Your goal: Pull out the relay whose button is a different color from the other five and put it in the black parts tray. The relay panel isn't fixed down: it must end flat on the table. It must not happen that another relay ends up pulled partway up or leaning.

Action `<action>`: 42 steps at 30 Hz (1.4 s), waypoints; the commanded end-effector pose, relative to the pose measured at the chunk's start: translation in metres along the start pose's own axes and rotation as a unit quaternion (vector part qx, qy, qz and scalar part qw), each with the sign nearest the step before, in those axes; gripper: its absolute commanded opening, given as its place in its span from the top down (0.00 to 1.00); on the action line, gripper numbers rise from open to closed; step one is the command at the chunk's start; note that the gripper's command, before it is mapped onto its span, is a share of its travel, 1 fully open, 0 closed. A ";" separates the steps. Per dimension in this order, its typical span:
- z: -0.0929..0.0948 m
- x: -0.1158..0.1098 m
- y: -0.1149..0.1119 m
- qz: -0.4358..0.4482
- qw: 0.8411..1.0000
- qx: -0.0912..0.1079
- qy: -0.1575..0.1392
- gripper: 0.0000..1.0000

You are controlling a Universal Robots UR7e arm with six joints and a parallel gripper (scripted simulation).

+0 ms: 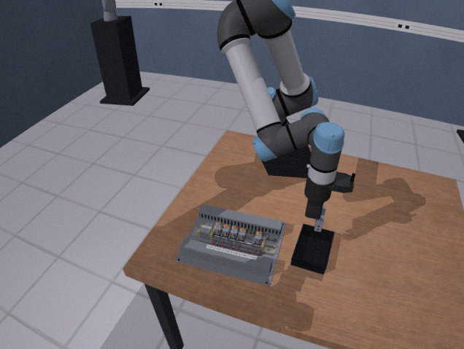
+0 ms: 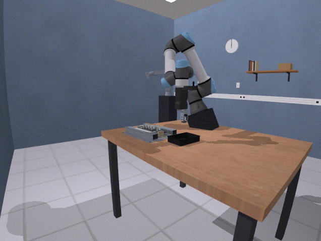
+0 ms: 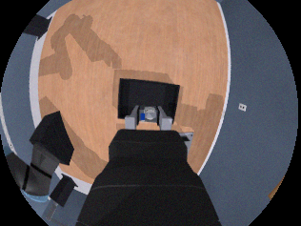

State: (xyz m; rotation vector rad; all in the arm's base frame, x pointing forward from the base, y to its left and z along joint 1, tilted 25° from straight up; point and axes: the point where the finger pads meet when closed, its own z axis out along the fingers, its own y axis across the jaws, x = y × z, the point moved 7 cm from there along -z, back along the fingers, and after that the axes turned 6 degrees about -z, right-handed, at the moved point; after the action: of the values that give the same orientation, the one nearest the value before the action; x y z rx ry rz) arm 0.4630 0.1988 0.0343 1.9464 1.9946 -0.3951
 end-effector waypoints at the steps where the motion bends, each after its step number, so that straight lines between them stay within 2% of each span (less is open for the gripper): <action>1: -0.002 0.002 0.002 0.000 1.000 -0.002 0.001 1.00; 23: 0.002 0.002 0.002 0.000 1.000 -0.002 0.001 1.00; 42: 0.029 0.002 0.001 0.000 1.000 -0.002 0.001 1.00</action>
State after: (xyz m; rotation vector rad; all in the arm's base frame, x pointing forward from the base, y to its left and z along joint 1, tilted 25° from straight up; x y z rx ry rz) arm 0.4657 0.1935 0.0154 1.9438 1.9965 -0.3893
